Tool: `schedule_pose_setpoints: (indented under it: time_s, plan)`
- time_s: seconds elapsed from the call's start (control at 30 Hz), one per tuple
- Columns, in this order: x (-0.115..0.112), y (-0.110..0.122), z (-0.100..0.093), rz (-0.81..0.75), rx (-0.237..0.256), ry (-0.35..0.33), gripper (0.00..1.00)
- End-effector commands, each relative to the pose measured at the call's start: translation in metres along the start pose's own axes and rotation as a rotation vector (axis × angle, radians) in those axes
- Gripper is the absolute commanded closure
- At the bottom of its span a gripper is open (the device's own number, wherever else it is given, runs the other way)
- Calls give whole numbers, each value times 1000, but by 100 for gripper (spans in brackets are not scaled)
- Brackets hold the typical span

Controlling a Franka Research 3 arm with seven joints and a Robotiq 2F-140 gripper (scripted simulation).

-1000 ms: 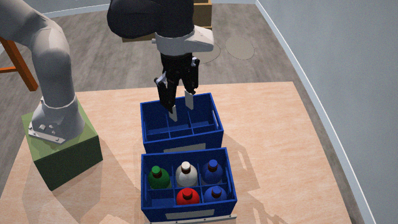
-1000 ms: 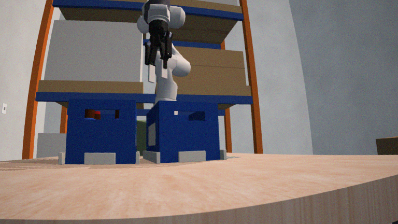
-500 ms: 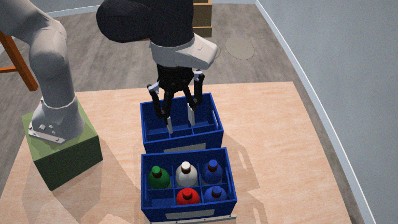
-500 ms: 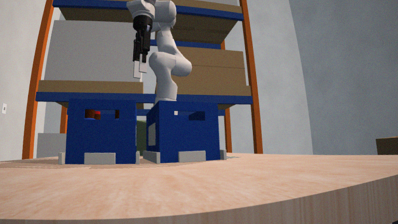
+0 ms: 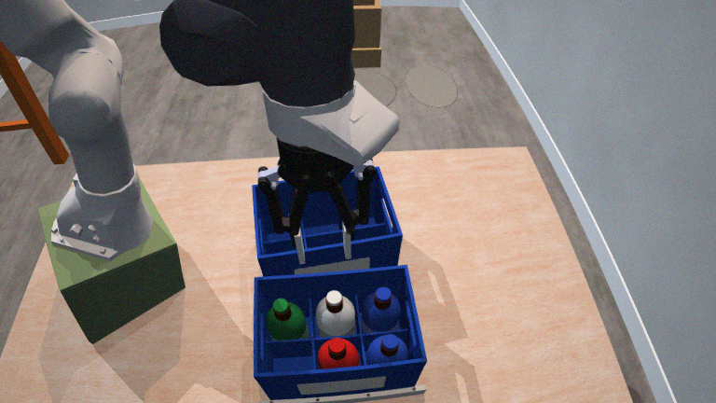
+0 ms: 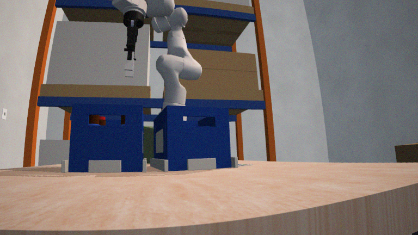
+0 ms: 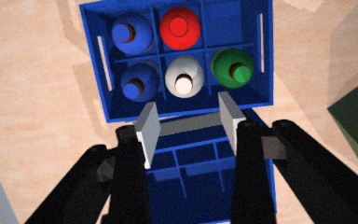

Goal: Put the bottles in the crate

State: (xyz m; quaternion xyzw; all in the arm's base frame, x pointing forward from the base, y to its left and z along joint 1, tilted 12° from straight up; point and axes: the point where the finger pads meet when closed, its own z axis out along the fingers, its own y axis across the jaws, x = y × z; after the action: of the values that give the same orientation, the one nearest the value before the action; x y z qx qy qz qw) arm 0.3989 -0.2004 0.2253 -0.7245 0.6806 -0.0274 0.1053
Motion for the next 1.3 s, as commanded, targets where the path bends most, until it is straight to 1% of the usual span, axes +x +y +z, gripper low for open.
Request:
schedule_pose_setpoints:
  time_s: [0.0, 0.13, 0.2, 0.23, 1.27]
  plan:
    - [15, 5, -3, 30, -9, -10, 62]
    - [35, 7, -9, 30, -9, -10, 62]
    - [35, 7, -9, 30, -9, -10, 62]
    - [39, 8, -10, 30, -9, -10, 62]
    - [39, 8, -10, 30, -9, -10, 62]
